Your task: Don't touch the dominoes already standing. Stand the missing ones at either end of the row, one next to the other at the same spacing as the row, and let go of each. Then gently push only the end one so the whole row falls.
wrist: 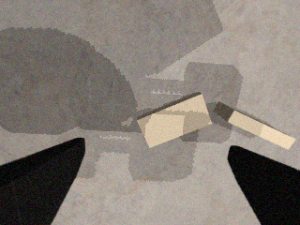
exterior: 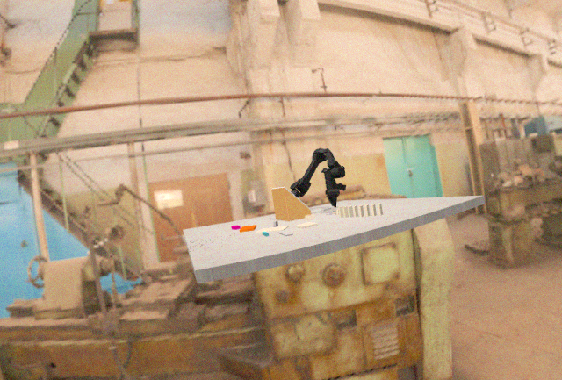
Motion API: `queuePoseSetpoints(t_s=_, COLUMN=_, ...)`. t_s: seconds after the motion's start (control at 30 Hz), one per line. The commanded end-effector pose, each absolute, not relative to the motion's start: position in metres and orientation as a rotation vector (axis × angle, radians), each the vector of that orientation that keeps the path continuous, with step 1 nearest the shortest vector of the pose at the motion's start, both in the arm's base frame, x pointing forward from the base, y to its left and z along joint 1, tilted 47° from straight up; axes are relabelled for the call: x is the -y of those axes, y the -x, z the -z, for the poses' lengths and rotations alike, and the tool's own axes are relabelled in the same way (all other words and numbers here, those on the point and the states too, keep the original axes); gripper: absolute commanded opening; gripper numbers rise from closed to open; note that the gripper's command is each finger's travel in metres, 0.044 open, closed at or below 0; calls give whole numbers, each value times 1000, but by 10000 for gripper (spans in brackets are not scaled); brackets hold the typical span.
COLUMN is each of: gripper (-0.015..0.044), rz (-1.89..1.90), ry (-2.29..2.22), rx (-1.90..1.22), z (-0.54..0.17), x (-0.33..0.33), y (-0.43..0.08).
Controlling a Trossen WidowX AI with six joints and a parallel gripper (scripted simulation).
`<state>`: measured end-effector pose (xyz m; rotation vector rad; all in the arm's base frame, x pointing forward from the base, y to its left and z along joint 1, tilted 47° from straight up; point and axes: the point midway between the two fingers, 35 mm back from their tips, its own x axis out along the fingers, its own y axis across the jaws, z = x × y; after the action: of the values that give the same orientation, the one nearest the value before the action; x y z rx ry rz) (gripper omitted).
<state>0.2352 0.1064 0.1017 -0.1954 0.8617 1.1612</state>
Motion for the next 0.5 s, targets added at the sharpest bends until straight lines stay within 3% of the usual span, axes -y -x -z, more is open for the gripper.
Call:
queuePoseSetpoints(t_s=0.0, gripper=440, rz=-1242, ry=346, rx=-764, z=-98, x=-108, y=-234)
queuePoseSetpoints(t_s=0.47, gripper=440, rz=-1493, ry=937, rx=-277, z=-94, x=-114, y=-234)
